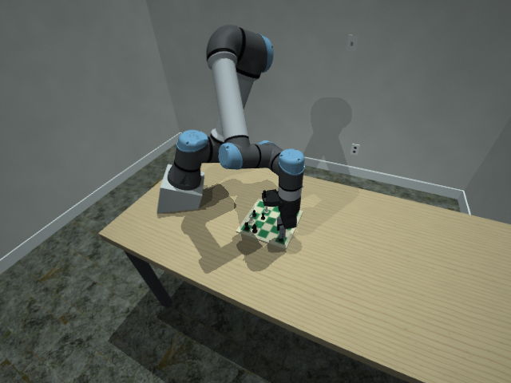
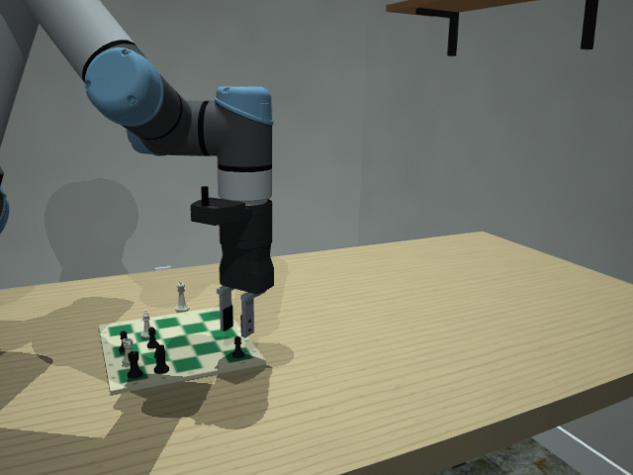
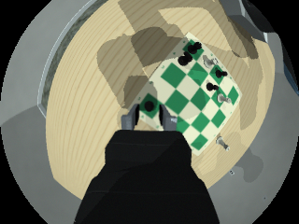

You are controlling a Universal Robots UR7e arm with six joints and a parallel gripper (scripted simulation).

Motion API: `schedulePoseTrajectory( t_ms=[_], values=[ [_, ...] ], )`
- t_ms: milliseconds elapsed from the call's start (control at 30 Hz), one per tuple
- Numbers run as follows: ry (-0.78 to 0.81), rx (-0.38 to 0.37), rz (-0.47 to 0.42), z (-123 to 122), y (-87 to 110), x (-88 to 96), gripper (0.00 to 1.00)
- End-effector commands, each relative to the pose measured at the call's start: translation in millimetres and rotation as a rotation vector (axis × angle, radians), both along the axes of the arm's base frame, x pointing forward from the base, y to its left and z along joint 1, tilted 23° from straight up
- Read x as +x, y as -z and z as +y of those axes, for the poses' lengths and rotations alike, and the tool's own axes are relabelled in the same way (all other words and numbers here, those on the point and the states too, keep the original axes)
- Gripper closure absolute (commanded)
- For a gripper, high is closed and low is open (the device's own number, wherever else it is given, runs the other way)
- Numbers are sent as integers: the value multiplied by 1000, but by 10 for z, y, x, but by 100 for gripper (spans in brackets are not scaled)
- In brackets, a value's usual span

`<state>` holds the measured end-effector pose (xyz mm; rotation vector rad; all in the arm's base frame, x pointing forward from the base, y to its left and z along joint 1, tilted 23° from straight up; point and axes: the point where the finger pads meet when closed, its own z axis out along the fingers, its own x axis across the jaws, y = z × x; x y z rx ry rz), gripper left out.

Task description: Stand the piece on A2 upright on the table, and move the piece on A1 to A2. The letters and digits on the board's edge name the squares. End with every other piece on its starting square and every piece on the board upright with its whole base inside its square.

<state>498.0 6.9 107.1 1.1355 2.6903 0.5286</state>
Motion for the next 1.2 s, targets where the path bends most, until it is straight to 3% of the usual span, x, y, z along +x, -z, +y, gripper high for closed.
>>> schedulePoseTrajectory(
  t_ms=[0,700,1167],
  values=[
    [0,0,-1,1,6,6,32],
    [0,0,-1,78,284,95,32],
    [0,0,-1,82,301,100,32]
  ],
)
